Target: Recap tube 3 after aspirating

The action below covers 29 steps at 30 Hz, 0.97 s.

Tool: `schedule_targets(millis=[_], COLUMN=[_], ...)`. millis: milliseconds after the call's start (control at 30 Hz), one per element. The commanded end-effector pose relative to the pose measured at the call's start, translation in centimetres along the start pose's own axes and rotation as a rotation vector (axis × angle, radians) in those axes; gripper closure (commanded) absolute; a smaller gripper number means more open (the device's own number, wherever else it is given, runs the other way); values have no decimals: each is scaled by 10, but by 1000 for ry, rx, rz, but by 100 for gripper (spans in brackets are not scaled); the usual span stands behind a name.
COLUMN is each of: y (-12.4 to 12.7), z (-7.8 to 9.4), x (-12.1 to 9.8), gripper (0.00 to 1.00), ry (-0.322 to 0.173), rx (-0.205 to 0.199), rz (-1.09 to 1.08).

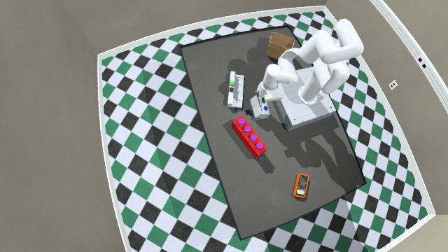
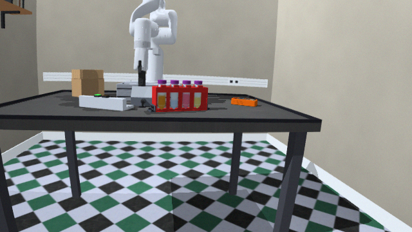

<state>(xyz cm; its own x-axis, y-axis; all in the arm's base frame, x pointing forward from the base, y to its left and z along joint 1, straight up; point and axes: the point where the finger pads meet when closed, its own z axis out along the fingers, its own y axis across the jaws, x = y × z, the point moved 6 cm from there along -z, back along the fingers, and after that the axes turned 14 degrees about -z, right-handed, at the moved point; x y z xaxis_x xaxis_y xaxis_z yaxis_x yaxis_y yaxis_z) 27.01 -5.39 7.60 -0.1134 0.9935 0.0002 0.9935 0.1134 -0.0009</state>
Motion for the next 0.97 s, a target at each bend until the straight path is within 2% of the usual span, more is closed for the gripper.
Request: schedule_targets(millis=[0,933], y=[1,1], z=[-1,7], x=[0,0], gripper=[100,100], ry=[-9,-9], rx=[-1,-1], rz=[0,0])
